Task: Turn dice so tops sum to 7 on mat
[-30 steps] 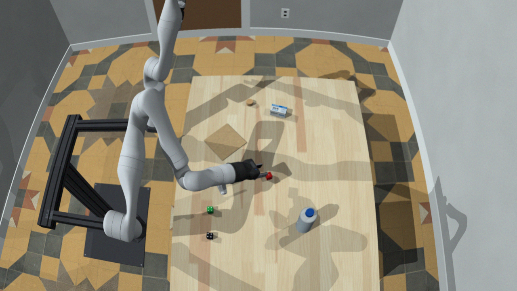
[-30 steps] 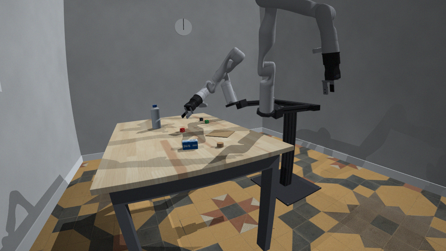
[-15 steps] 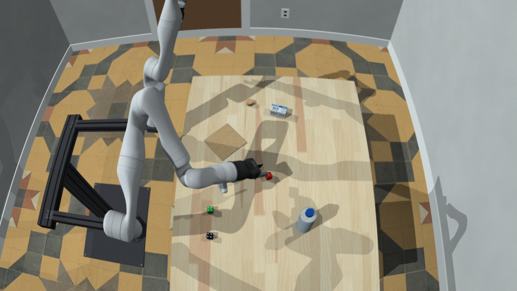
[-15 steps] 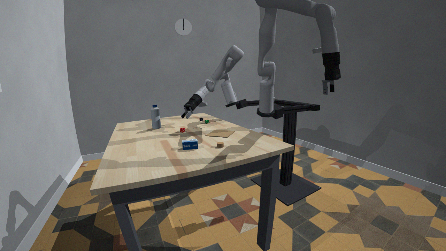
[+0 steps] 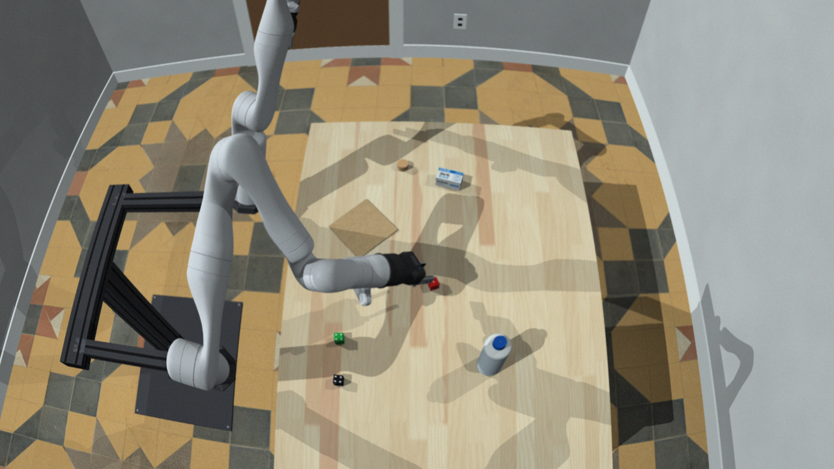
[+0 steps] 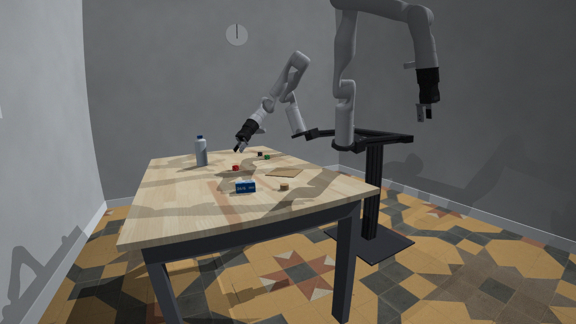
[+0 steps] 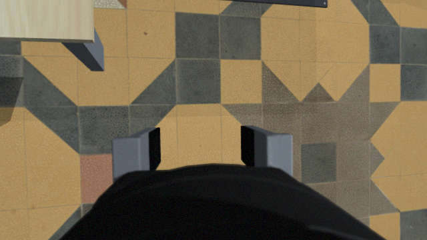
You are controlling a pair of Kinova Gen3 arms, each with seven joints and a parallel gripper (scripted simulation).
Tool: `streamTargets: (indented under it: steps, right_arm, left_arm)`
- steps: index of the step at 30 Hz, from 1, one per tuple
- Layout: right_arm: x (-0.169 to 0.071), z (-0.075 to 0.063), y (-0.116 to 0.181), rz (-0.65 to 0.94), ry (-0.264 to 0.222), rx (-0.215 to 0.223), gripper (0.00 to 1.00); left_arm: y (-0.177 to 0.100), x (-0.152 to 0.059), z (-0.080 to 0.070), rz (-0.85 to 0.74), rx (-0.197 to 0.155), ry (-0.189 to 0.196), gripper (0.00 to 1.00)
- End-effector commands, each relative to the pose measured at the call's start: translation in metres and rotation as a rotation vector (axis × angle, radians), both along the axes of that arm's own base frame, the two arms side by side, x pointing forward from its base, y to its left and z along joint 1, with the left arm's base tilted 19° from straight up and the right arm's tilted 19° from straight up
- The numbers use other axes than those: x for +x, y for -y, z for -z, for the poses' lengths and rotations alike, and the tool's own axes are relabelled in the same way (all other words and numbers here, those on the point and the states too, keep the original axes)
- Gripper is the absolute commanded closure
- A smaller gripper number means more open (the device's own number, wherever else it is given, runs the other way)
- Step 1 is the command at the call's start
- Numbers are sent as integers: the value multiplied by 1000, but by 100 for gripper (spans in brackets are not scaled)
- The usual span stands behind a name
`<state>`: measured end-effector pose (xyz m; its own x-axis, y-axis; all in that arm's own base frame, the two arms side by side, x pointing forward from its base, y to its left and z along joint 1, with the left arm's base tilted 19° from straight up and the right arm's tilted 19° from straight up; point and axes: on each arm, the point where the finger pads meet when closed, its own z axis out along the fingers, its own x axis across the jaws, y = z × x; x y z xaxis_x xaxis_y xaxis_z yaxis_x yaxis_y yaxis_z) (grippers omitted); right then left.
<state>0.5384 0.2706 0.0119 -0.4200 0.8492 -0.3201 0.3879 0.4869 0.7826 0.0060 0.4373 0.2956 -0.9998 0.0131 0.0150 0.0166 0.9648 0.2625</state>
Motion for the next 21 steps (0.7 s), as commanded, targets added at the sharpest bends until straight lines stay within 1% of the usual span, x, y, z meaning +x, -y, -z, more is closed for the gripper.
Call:
streamTargets:
  steps: [1, 4, 6, 9, 12, 14, 18, 21]
  right_arm:
    - [1, 1, -2, 14, -37, -11, 21]
    - [2, -1, -4, 26, -69, -28, 21]
    - [2, -1, -4, 26, -69, -28, 21]
    - [5, -6, -4, 37, -99, -50, 21]
    - [4, -3, -5, 53, -144, -64, 21]
    - [5, -3, -6, 63, -169, -76, 21]
    - [9, -11, -8, 78, -206, -104, 21]
    - [7, -3, -7, 95, -256, -122, 21]
  left_arm:
    - [0, 0, -1, 0, 2, 0, 0]
    - [0, 0, -1, 0, 2, 0, 0]
    - [0, 0, -1, 0, 2, 0, 0]
    - [0, 0, -1, 0, 2, 0, 0]
    - [0, 0, -1, 0, 2, 0, 0]
    - [0, 0, -1, 0, 2, 0, 0]
    - [0, 0, -1, 0, 2, 0, 0]
    - [0, 0, -1, 0, 2, 0, 0]
